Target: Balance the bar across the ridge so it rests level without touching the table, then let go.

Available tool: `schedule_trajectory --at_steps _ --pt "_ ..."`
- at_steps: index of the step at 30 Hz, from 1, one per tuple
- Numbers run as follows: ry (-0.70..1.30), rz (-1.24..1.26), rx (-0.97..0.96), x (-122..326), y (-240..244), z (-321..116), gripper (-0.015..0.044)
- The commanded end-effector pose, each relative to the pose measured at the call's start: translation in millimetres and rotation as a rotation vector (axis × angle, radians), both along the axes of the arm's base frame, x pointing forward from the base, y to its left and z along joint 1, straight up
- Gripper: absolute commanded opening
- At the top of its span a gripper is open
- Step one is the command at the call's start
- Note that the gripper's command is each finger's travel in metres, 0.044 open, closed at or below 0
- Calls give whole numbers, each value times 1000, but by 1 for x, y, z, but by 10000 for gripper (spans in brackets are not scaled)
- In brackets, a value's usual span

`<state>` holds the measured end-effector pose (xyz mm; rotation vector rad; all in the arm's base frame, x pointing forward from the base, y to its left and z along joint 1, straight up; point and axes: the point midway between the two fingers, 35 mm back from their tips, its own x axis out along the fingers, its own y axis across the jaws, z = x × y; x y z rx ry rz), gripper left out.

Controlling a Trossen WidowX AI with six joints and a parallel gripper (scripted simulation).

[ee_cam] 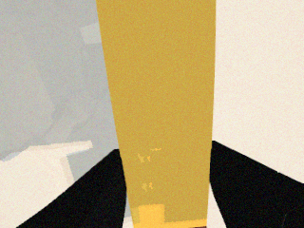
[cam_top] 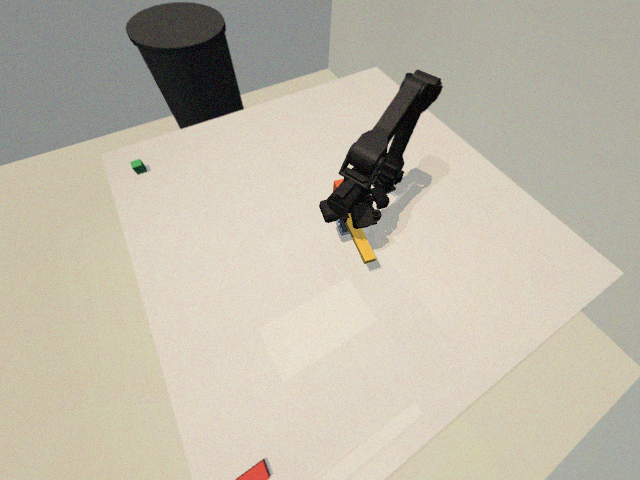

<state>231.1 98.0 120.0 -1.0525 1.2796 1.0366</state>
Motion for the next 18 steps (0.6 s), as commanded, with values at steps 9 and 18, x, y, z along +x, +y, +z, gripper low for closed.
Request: schedule_trajectory --at_steps 9,18 --pt "0 0 3 0 0 -1 0" --pt "0 0 3 0 0 -2 0"
